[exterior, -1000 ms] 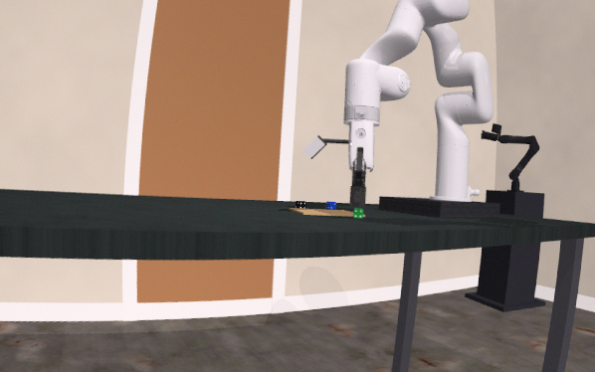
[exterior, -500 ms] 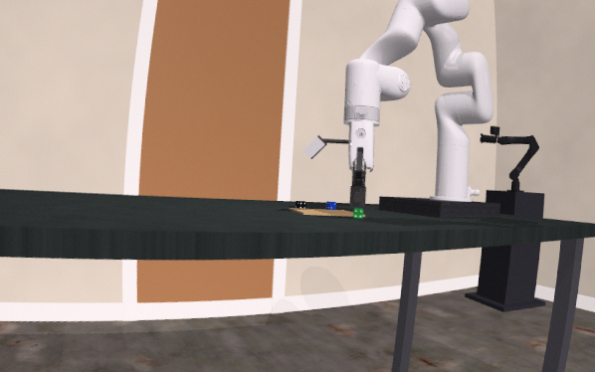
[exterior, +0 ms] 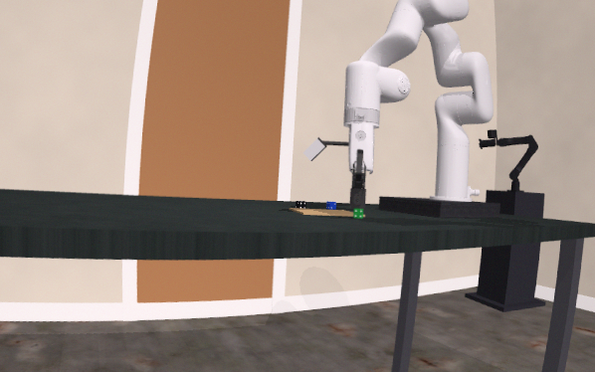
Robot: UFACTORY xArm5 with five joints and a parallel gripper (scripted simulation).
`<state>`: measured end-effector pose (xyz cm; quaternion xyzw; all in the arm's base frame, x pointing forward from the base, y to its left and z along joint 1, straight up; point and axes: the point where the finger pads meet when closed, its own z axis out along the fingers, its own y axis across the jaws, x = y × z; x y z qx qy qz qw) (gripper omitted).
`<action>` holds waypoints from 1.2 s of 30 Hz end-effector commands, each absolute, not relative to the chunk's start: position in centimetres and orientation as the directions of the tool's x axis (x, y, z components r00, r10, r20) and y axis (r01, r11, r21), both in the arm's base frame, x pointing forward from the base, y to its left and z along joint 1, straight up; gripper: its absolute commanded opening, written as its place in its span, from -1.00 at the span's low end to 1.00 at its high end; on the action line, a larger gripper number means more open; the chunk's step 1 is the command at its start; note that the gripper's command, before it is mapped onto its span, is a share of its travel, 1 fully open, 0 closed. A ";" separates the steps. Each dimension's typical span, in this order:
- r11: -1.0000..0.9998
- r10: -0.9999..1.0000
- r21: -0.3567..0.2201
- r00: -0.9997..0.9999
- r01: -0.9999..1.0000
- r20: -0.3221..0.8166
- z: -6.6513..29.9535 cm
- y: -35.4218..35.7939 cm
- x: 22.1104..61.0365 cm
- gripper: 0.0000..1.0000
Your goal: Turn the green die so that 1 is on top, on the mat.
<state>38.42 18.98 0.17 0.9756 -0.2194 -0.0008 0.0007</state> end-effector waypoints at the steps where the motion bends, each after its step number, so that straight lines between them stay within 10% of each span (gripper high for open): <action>1: -0.904 -0.428 -0.001 0.904 -0.428 0.001 -0.2 19.0 38.5 -0.28; 36: -0.904 -0.428 -0.001 0.904 -0.428 0.001 -1.6 19.0 38.5 -0.28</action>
